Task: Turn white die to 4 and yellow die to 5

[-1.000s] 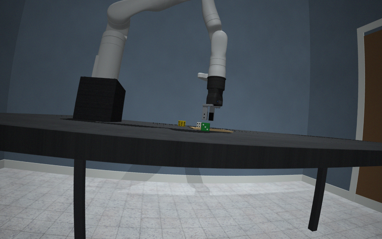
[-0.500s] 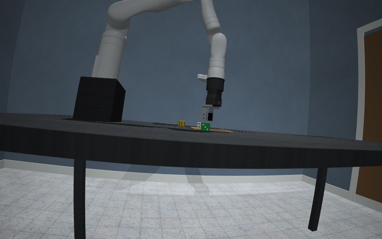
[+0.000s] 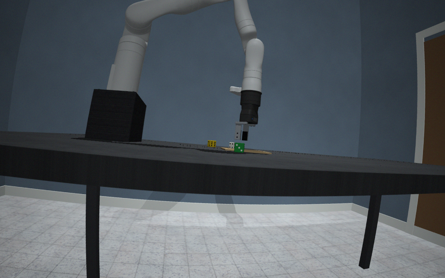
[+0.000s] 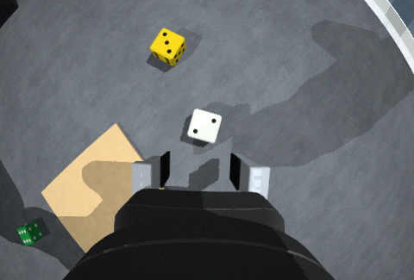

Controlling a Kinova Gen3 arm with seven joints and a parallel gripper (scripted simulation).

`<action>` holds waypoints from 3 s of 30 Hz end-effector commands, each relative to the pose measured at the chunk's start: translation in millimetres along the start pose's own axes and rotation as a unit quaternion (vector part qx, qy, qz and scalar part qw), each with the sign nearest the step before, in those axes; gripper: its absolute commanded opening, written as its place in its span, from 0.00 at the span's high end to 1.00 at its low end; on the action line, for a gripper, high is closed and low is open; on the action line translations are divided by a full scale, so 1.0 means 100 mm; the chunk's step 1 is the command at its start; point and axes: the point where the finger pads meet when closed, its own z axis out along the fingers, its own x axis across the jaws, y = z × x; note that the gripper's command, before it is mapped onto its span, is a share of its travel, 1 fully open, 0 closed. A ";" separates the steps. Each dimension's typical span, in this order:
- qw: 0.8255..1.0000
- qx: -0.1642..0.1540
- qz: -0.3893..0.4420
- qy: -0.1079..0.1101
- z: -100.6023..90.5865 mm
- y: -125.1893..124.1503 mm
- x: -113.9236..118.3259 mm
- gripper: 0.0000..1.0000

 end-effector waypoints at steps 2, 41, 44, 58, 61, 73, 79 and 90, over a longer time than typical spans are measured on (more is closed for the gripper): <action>1.000 -0.001 0.000 0.001 -0.01 0.00 0.01 0.00; 1.000 -0.001 0.000 0.001 -0.01 -0.67 -0.33 0.00; 1.000 -0.001 0.000 0.001 -0.01 -0.74 -0.37 0.00; 1.000 -0.001 0.000 0.001 -0.01 -0.75 -0.37 0.00; 1.000 -0.001 0.000 0.001 -0.01 -0.75 -0.37 0.00; 1.000 -0.001 0.000 0.001 -0.01 -0.75 -0.37 0.00; 1.000 -0.001 0.000 0.001 -0.01 -0.75 -0.37 0.00; 1.000 -0.001 0.000 0.001 -0.02 -0.75 -0.37 0.00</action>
